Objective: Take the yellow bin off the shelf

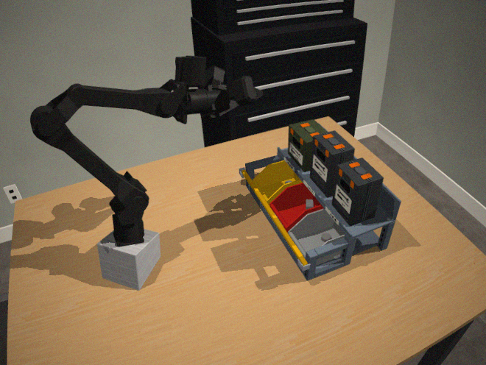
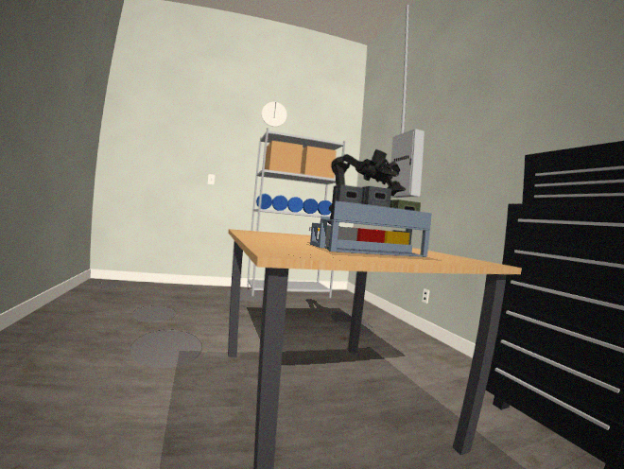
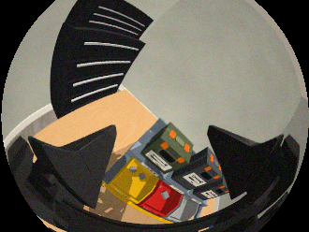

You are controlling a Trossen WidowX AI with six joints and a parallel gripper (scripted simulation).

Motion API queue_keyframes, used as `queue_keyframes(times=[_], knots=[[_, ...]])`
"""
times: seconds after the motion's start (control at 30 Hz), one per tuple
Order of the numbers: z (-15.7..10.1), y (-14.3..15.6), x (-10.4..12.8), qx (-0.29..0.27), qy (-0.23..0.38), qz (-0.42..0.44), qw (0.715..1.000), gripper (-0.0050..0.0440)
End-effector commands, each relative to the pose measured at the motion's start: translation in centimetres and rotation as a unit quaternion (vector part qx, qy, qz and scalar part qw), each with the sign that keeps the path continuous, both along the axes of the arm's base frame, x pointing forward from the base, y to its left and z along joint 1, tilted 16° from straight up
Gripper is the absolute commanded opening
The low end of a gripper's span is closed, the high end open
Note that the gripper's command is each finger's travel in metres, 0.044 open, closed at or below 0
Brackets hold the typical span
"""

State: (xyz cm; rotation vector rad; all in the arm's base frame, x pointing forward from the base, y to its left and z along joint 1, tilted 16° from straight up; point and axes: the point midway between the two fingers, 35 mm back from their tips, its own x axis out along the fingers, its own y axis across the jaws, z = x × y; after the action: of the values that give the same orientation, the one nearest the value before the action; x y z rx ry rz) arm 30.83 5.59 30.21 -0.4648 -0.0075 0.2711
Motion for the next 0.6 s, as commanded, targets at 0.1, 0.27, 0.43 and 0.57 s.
queue_keyframes(times=[0.1,0.27,0.43,0.57], knots=[[0.9,-0.1,-0.1,0.004,-0.011,-0.002,1.0,0.044],[1.5,-1.6,0.2,0.061,-0.011,-0.036,0.997,0.044],[1.5,-1.6,0.2,0.061,-0.011,-0.036,0.997,0.044],[1.5,-1.6,0.2,0.061,-0.011,-0.036,0.997,0.044]])
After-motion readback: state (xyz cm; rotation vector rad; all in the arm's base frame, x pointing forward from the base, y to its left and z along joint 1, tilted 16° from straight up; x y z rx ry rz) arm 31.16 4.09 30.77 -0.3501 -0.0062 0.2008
